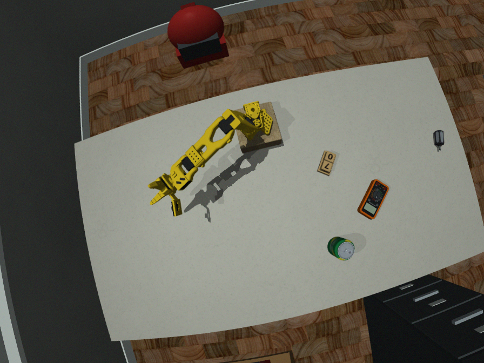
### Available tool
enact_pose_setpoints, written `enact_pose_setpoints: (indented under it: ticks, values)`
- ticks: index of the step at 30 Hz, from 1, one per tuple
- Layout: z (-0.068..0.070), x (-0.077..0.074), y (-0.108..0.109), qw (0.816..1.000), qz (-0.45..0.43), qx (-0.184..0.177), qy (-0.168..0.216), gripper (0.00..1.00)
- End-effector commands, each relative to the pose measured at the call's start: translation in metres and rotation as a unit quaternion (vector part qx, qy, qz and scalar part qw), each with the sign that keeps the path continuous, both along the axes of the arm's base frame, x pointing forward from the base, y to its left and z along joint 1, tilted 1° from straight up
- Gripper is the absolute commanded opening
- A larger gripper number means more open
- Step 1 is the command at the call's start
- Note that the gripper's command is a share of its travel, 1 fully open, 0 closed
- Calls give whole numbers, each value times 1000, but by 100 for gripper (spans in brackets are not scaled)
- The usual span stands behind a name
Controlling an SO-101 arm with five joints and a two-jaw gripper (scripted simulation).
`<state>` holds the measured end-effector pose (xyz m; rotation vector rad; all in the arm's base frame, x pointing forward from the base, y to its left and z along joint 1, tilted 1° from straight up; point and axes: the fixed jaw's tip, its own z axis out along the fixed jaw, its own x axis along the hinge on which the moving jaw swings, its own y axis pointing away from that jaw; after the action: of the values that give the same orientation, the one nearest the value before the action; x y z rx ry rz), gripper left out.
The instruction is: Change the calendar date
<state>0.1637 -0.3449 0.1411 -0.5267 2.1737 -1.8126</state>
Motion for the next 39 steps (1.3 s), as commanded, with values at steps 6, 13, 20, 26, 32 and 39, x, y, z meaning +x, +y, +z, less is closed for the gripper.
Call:
enact_pose_setpoints:
  ticks: [6, 13, 20, 26, 32, 39]
  values:
    - [2, 0, 0, 1000, 0, -2, -2, 100]
    - [2, 0, 0, 1000, 0, -2, -2, 100]
    - [2, 0, 1, 1000, 0, -2, -2, 100]
    - [1, 5, 4, 1000, 10, -1, 6, 99]
    - [-3, 22, 17, 999, 42, 3, 32, 98]
    - [-9, 46, 37, 993, 92, 6, 71, 95]
